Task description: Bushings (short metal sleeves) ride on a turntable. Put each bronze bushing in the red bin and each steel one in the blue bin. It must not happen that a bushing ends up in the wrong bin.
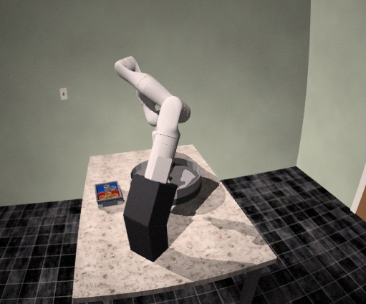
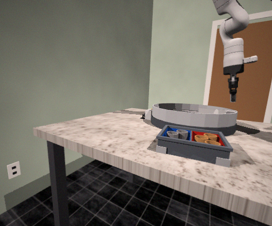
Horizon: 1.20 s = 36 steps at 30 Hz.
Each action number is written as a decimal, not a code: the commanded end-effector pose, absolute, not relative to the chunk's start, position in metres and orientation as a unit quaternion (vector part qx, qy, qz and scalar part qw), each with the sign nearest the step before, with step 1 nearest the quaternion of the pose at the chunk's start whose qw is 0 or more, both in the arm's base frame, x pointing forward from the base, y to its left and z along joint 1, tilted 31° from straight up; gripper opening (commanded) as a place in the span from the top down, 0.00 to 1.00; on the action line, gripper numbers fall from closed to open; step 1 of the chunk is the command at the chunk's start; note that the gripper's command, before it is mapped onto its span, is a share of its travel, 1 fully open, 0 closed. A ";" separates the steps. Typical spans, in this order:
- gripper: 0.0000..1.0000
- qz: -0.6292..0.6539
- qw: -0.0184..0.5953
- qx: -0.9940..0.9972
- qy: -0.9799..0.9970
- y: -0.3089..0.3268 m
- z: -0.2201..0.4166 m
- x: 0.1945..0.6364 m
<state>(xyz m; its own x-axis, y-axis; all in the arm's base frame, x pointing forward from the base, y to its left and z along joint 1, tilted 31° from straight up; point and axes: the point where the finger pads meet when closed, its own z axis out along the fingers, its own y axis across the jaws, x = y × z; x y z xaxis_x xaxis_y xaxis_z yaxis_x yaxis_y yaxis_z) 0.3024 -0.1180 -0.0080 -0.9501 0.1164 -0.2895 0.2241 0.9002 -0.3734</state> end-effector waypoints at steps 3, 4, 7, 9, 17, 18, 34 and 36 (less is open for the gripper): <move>0.82 -0.188 0.192 0.076 0.960 -0.119 -0.007 0.301; 0.82 -0.188 0.192 0.076 0.960 -0.119 -0.007 0.301; 0.82 -0.195 0.168 0.082 0.963 -0.118 -0.007 0.302; 0.82 -0.188 0.192 0.076 0.960 -0.119 -0.007 0.301; 0.82 -0.195 0.168 0.082 0.963 -0.119 -0.007 0.302; 0.82 -0.192 0.180 0.079 0.962 -0.119 -0.007 0.302; 0.82 -0.197 0.160 0.083 0.964 -0.127 -0.025 0.309; 0.82 -0.195 0.168 0.082 0.963 -0.129 -0.030 0.311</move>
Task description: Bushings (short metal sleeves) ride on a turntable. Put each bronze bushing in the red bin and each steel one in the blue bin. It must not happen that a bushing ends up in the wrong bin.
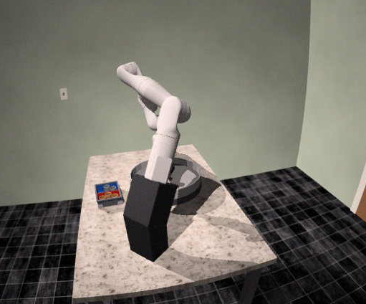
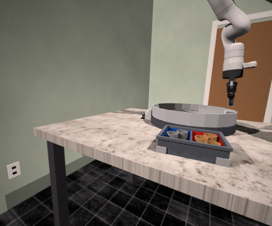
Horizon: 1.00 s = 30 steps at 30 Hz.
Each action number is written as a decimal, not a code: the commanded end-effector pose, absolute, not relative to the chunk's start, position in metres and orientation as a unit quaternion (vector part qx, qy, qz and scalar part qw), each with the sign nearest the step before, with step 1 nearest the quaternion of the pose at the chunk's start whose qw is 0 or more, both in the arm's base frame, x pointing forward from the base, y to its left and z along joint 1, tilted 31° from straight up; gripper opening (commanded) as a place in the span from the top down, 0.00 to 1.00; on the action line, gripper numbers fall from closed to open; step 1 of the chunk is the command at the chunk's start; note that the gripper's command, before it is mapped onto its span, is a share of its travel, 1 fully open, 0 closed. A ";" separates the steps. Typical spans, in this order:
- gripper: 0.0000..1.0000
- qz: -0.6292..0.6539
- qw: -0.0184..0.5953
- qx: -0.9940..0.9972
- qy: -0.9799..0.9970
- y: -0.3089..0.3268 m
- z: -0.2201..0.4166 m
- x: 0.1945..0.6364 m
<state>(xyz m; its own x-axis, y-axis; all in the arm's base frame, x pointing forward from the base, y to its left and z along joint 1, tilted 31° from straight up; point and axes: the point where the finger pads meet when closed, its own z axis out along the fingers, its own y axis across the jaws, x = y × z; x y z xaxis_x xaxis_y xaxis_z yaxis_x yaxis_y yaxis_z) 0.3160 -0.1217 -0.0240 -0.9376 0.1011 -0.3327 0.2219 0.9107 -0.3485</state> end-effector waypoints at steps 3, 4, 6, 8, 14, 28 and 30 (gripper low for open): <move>0.82 -0.194 0.172 0.081 0.962 -0.130 -0.032 0.312; 0.82 -0.194 0.172 0.081 0.962 -0.130 -0.032 0.312; 0.82 -0.192 0.180 0.079 0.962 -0.132 -0.037 0.314; 0.82 -0.190 0.188 0.077 0.961 -0.135 -0.042 0.315; 0.82 -0.188 0.192 0.076 0.960 -0.136 -0.045 0.316; 0.82 -0.188 0.192 0.076 0.960 -0.136 -0.045 0.316; 0.82 -0.188 0.192 0.076 0.960 -0.136 -0.045 0.316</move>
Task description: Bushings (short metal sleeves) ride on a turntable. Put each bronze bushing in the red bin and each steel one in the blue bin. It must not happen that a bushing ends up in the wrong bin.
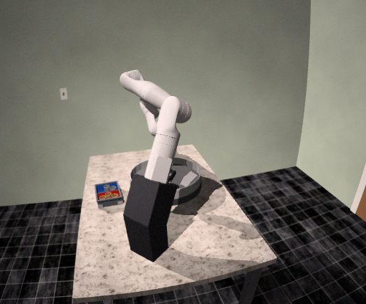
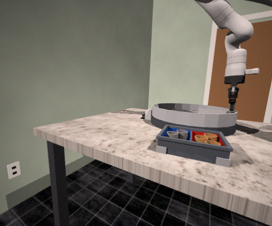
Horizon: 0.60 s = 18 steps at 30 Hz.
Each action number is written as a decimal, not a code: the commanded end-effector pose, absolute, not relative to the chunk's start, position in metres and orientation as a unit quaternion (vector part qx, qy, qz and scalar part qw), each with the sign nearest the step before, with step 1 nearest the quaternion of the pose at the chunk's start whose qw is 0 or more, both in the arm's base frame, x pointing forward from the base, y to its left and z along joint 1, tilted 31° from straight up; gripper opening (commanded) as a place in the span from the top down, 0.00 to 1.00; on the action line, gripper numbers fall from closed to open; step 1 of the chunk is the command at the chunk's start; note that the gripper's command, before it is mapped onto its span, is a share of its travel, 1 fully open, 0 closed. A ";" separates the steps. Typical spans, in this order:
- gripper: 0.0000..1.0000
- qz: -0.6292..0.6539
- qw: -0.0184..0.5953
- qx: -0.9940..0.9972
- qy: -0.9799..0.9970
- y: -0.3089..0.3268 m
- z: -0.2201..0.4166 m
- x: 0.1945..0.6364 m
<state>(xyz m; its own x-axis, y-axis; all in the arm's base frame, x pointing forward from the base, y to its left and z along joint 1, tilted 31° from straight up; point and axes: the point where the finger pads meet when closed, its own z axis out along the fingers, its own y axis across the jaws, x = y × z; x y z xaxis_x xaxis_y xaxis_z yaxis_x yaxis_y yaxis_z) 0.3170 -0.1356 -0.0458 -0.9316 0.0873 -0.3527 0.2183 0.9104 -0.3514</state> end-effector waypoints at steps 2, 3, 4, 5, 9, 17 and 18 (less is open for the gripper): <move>0.82 -0.195 0.172 0.079 0.962 -0.135 -0.045 0.317; 0.82 -0.193 0.177 0.078 0.962 -0.136 -0.045 0.317; 0.82 -0.192 0.182 0.077 0.961 -0.136 -0.045 0.317; 0.82 -0.190 0.187 0.077 0.961 -0.136 -0.045 0.317; 0.82 -0.188 0.192 0.076 0.960 -0.136 -0.045 0.316; 0.82 -0.188 0.192 0.076 0.960 -0.136 -0.045 0.316; 0.82 -0.188 0.192 0.076 0.960 -0.136 -0.045 0.316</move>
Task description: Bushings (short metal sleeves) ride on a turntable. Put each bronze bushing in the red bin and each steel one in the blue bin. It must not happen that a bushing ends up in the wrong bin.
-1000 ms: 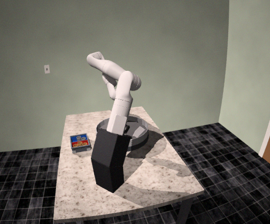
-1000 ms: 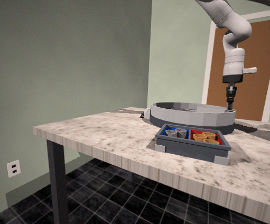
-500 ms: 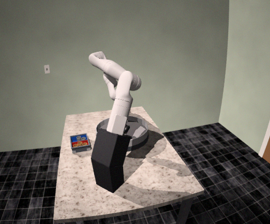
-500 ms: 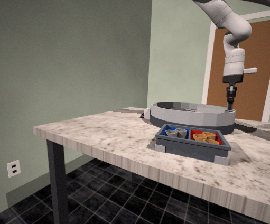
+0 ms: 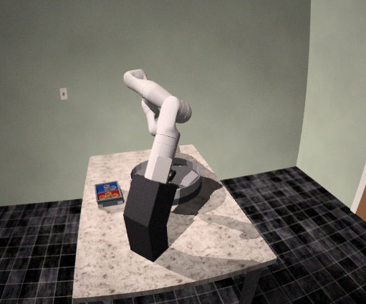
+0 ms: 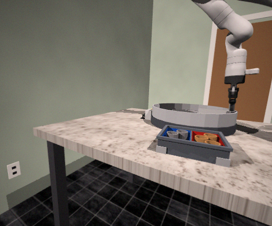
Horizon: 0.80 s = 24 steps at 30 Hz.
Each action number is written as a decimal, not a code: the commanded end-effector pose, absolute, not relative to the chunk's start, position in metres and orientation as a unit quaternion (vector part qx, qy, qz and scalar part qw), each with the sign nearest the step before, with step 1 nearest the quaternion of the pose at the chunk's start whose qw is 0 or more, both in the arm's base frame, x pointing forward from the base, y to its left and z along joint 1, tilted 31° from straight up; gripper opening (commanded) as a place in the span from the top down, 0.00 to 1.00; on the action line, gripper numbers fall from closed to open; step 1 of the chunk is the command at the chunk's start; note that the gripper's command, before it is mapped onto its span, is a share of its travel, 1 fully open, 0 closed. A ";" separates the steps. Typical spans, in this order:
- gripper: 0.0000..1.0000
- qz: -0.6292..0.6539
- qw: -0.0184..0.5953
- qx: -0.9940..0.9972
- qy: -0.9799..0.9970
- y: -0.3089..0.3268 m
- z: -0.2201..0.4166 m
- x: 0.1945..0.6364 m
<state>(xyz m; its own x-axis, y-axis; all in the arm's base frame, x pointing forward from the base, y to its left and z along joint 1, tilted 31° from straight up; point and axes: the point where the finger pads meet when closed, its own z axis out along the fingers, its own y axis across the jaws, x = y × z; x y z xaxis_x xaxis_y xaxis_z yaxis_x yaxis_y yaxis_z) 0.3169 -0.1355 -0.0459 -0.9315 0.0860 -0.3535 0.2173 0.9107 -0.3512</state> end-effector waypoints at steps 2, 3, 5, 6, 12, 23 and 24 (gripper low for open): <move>0.82 -0.196 0.169 0.079 0.963 -0.136 -0.047 0.317; 0.82 -0.195 0.170 0.078 0.963 -0.136 -0.048 0.318; 0.82 -0.194 0.173 0.078 0.962 -0.137 -0.050 0.319; 0.82 -0.194 0.174 0.078 0.962 -0.138 -0.051 0.319; 0.82 -0.193 0.176 0.078 0.962 -0.139 -0.053 0.320; 0.82 -0.191 0.185 0.077 0.961 -0.143 -0.061 0.323; 0.82 -0.190 0.186 0.077 0.961 -0.144 -0.062 0.323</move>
